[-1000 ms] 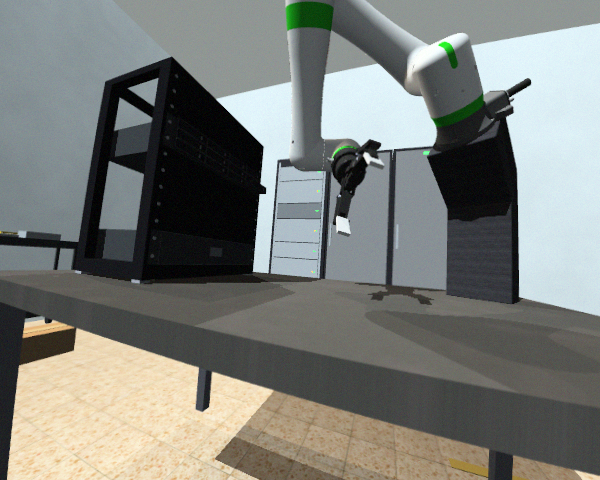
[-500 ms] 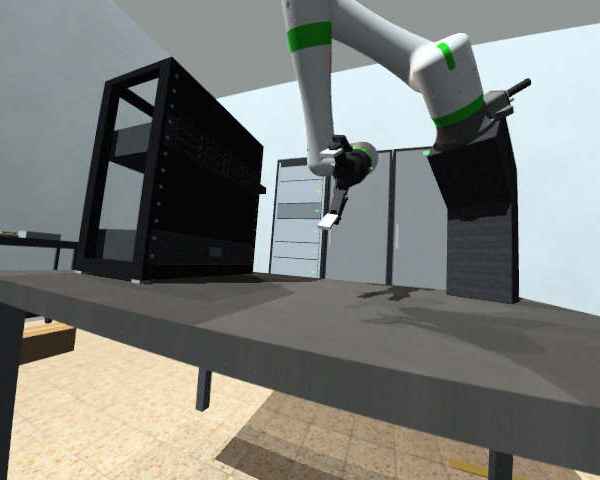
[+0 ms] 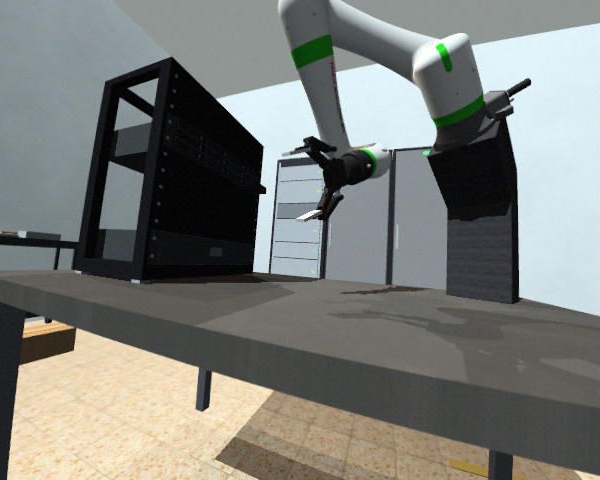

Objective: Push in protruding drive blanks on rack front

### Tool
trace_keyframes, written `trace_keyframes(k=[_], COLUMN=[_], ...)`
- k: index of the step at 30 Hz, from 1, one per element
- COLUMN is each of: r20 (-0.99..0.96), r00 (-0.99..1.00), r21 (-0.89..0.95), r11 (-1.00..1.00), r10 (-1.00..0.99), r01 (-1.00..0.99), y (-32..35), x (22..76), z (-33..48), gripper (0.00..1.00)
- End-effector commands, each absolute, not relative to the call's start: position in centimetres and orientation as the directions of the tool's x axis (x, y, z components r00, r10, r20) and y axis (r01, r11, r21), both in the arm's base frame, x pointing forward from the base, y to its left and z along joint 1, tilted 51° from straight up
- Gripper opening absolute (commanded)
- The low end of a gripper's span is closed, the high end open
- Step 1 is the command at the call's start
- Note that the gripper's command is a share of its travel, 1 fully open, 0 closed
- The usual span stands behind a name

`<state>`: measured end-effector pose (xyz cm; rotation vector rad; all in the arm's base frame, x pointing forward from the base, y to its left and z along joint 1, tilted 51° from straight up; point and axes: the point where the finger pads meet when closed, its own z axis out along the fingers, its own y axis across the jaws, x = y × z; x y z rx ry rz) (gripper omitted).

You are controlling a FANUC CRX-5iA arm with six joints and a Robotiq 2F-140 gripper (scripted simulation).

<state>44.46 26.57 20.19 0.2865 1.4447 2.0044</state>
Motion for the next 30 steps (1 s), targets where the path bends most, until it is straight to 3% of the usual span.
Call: trace_keyframes(k=[1, 30], r20=[-0.066, 0.382], r00=[-0.729, -0.424], r21=[0.911, 0.797], r11=[-0.257, -0.525], r10=[0.681, 0.821], r01=[-0.323, -0.299], y=[24.0, 8.6], x=[46.5, 52.7], z=[20.9, 20.9], gripper=[1.0, 1.0])
